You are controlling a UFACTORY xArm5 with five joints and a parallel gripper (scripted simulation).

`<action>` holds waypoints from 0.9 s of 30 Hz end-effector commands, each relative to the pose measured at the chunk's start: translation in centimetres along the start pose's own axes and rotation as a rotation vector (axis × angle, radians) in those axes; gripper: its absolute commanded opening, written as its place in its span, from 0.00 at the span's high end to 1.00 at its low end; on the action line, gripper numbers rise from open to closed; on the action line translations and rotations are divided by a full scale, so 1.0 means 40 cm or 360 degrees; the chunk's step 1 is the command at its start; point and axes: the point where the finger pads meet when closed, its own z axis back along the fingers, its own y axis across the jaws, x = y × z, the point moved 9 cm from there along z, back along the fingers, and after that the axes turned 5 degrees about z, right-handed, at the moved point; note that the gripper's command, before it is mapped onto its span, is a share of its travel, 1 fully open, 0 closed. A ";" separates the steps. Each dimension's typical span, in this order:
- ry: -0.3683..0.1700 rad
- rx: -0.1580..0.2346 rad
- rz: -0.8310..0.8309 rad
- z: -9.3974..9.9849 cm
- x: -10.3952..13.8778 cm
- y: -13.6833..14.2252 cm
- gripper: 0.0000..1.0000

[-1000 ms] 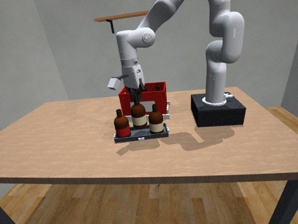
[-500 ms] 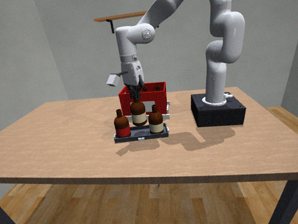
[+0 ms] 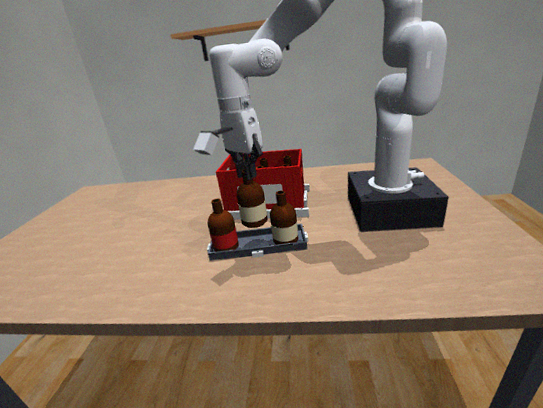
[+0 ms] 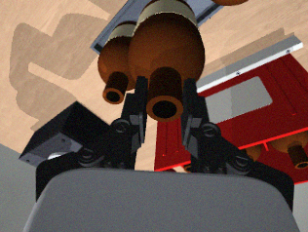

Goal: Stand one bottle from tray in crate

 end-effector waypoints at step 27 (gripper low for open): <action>0.0005 0.0004 0.0000 0.010 -0.002 0.001 1.00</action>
